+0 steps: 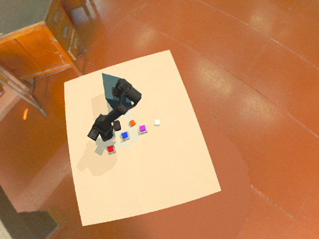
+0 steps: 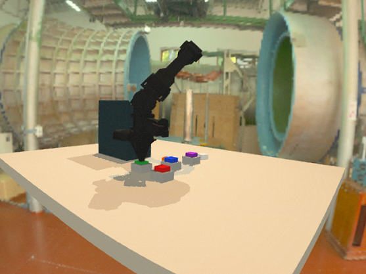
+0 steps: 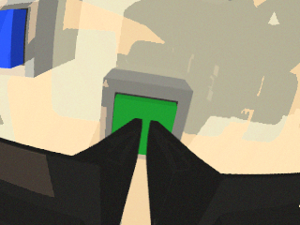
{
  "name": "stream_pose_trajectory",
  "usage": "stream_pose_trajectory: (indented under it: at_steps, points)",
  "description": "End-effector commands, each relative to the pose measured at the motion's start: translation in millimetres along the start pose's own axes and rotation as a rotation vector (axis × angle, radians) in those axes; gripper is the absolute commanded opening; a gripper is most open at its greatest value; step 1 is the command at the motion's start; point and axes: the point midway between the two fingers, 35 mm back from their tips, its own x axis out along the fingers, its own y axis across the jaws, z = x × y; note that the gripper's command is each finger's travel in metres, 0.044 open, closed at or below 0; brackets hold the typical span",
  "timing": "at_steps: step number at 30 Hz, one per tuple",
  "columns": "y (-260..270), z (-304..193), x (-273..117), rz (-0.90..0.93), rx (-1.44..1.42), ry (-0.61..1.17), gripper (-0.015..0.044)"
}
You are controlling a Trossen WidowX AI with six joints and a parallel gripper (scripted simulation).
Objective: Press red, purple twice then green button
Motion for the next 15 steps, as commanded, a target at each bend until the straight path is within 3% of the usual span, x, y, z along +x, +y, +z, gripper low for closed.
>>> stream_pose_trajectory:
  at_steps: [1, 8, 12, 15]
  points:
    - [1, -2, 2, 0.005, 0.005, 0.004, 0.0020]
    - [1, -2, 2, 0.005, 0.005, 0.004, 0.0020]
    - [0, -1, -30, 0.002, 0.005, 0.004, 0.0020]
    - [0, -1, -33, 0.003, 0.005, 0.004, 0.0020]
